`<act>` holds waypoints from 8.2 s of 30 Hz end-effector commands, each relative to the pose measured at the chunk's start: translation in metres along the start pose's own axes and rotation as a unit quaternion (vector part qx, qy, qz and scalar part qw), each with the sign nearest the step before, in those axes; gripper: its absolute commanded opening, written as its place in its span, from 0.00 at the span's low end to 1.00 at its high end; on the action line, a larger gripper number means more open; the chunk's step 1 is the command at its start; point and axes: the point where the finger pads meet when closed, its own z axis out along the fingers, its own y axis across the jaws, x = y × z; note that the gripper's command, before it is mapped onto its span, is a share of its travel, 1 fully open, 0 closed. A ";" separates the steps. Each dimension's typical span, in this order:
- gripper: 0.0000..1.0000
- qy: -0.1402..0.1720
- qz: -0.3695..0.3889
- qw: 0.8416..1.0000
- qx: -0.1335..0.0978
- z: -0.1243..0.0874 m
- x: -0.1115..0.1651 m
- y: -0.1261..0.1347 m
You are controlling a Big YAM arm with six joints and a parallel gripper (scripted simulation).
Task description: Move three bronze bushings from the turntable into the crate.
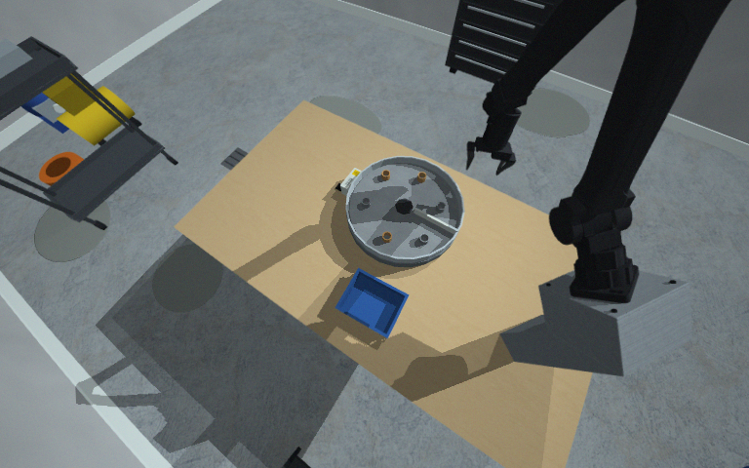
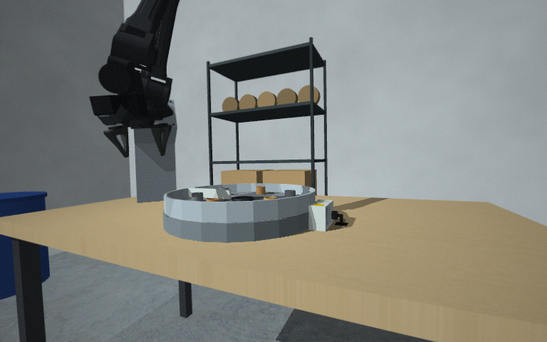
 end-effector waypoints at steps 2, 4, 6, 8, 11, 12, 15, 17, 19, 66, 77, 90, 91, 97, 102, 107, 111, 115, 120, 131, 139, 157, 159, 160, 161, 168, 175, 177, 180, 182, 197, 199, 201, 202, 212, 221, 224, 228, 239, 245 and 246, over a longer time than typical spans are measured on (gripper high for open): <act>1.00 -0.003 -0.001 1.000 -0.001 -0.002 -0.002 0.001; 1.00 -0.003 -0.001 1.000 -0.001 -0.002 -0.002 0.001; 1.00 -0.003 -0.001 1.000 -0.001 -0.002 -0.002 0.001; 1.00 -0.003 -0.001 1.000 -0.001 -0.002 -0.002 0.001; 1.00 -0.003 -0.001 1.000 -0.001 -0.002 -0.002 0.001; 1.00 -0.003 -0.001 1.000 -0.001 -0.002 -0.002 0.001; 1.00 -0.003 -0.001 1.000 -0.001 -0.002 -0.002 0.001; 1.00 -0.003 -0.001 1.000 -0.001 -0.002 -0.002 0.001; 1.00 -0.006 -0.002 1.000 -0.004 -0.003 -0.004 0.006; 1.00 -0.141 0.188 0.971 -0.030 0.026 0.179 0.129; 1.00 -0.141 0.187 0.972 -0.031 0.026 0.179 0.129; 0.11 -0.141 0.186 0.972 -0.031 0.026 0.179 0.129; 0.11 -0.141 0.186 0.972 -0.031 0.026 0.179 0.129; 0.11 -0.141 0.186 0.972 -0.031 0.026 0.179 0.129; 0.11 -0.141 0.186 0.972 -0.031 0.026 0.179 0.129; 0.11 -0.141 0.186 0.972 -0.031 0.026 0.179 0.129; 0.11 -0.141 0.186 0.972 -0.031 0.026 0.179 0.129; 0.16 -0.141 0.186 0.972 -0.031 0.026 0.179 0.129; 0.16 -0.141 0.186 0.972 -0.031 0.026 0.179 0.129; 0.16 -0.141 0.186 0.972 -0.031 0.026 0.179 0.129; 0.16 -0.141 0.186 0.972 -0.031 0.026 0.179 0.129; 0.16 -0.141 0.186 0.972 -0.031 0.026 0.179 0.129; 0.16 -0.141 0.186 0.972 -0.031 0.026 0.179 0.129; 0.16 -0.141 0.186 0.972 -0.031 0.026 0.179 0.129; 0.16 -0.141 0.186 0.972 -0.031 0.026 0.179 0.129; 0.16 -0.141 0.186 0.972 -0.031 0.026 0.179 0.129; 0.16 -0.141 0.186 0.972 -0.031 0.026 0.179 0.129; 0.16 -0.141 0.186 0.972 -0.031 0.026 0.179 0.129; 0.16 -0.141 0.186 0.972 -0.031 0.026 0.179 0.129; 0.16 -0.141 0.186 0.972 -0.031 0.026 0.179 0.129; 0.16 -0.141 0.186 0.972 -0.031 0.026 0.179 0.129; 0.16 -0.141 0.186 0.972 -0.031 0.026 0.179 0.129; 0.16 -0.141 0.186 0.972 -0.031 0.026 0.179 0.129; 0.16 -0.141 0.186 0.972 -0.031 0.026 0.179 0.129; 0.16 -0.141 0.186 0.972 -0.031 0.026 0.179 0.129; 0.16 -0.141 0.186 0.972 -0.031 0.026 0.179 0.129; 0.16 -0.141 0.186 0.972 -0.031 0.026 0.179 0.129; 0.16 -0.141 0.186 0.972 -0.031 0.026 0.179 0.129; 0.16 -0.141 0.186 0.972 -0.031 0.026 0.179 0.129; 0.16 -0.141 0.186 0.972 -0.031 0.026 0.179 0.129; 0.16 -0.141 0.186 0.972 -0.031 0.026 0.179 0.129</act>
